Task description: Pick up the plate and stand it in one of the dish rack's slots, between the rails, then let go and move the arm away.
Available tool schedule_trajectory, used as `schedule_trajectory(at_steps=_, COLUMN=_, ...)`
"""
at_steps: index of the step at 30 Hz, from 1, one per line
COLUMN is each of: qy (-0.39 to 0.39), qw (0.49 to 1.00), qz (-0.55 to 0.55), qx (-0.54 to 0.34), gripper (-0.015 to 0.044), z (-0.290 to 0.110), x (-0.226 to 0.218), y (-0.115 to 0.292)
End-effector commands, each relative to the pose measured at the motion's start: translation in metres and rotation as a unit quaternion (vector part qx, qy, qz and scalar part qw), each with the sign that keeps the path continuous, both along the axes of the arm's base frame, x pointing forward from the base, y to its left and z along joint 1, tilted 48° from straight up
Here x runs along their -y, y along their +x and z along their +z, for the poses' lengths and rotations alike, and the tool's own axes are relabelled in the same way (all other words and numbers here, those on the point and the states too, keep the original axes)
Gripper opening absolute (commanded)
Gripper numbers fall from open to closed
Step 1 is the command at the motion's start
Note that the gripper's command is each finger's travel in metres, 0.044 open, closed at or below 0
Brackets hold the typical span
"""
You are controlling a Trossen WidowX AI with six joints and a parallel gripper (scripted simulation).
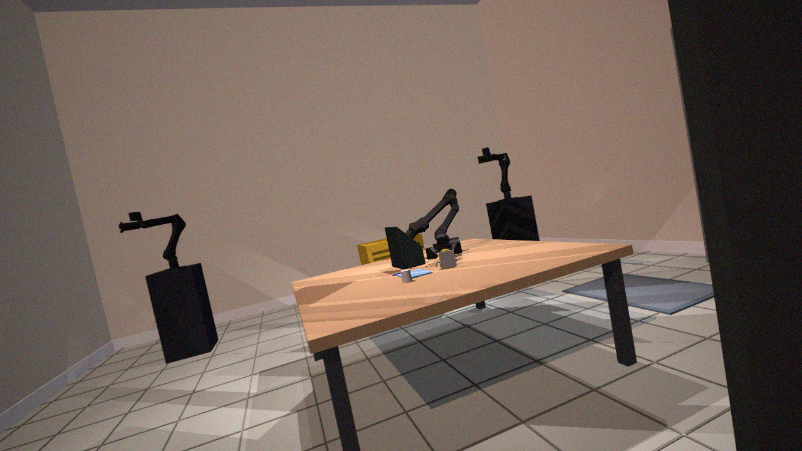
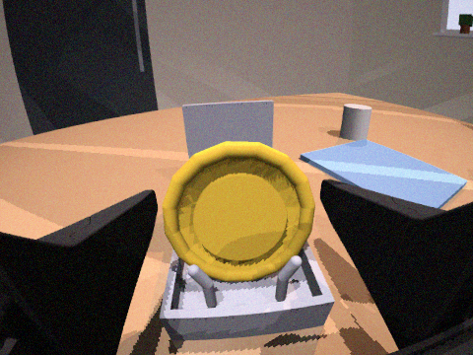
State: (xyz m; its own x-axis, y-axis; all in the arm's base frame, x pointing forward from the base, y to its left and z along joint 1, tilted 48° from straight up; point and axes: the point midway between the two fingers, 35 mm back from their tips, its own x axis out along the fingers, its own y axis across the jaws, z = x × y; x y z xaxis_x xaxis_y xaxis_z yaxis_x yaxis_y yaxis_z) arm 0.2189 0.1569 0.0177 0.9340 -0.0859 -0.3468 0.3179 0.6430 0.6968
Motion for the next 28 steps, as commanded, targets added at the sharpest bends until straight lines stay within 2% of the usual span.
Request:
schedule_trajectory(at_steps=1, qy=0.0, qw=1.0, qz=0.0, qx=0.0, gripper=0.04, z=0.001, x=0.0, y=0.0)
schedule_trajectory(at_steps=21, qy=-0.006, qw=1.0, qz=-0.001, qx=0.003, gripper=0.04, z=0.088, x=0.076, y=0.02)
schedule_trajectory(at_steps=24, qy=-0.016, qw=1.0, qz=0.0, qx=-0.003, gripper=0.04, z=0.088, x=0.077, y=0.022)
schedule_trajectory(at_steps=28, qy=-0.068, qw=0.997, qz=0.009, qx=-0.043, gripper=0.04, z=0.082, x=0.083, y=0.029)
